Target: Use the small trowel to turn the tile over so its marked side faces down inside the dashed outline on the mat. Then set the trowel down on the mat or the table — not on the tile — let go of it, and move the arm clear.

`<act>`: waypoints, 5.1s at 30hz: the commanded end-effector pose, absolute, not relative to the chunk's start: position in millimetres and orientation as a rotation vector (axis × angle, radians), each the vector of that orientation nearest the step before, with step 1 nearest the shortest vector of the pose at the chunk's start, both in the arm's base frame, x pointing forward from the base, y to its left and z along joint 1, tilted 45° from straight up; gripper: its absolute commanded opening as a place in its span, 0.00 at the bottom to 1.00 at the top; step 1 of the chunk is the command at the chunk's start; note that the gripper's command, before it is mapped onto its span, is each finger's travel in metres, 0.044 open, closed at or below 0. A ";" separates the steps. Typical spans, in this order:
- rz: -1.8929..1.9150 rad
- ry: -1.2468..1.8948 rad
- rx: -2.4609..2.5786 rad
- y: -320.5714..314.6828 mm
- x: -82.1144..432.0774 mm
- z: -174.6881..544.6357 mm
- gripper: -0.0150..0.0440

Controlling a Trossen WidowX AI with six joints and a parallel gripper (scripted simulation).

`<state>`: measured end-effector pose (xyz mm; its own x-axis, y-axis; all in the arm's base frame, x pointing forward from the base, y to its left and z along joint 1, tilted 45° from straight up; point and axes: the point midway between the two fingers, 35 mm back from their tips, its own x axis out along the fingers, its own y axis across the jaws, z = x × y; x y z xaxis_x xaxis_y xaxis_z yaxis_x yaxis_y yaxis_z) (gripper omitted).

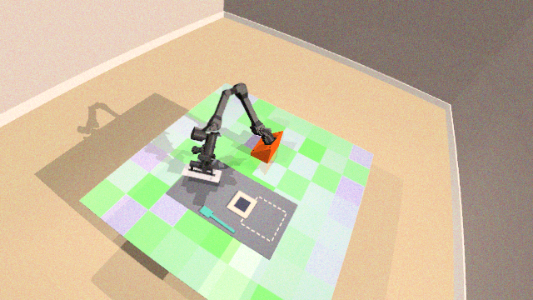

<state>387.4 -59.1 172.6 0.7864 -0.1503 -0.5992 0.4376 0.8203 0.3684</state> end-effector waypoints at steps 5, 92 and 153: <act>-0.369 0.522 0.529 -37.3 401.1 143.8 0.25; -0.486 0.245 0.641 19.7 404.7 28.0 0.25; -0.476 0.292 0.744 137.2 385.3 0.2 0.25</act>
<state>383.9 128.4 4.6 0.8483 -0.3178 -0.4237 0.5214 0.6417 0.5626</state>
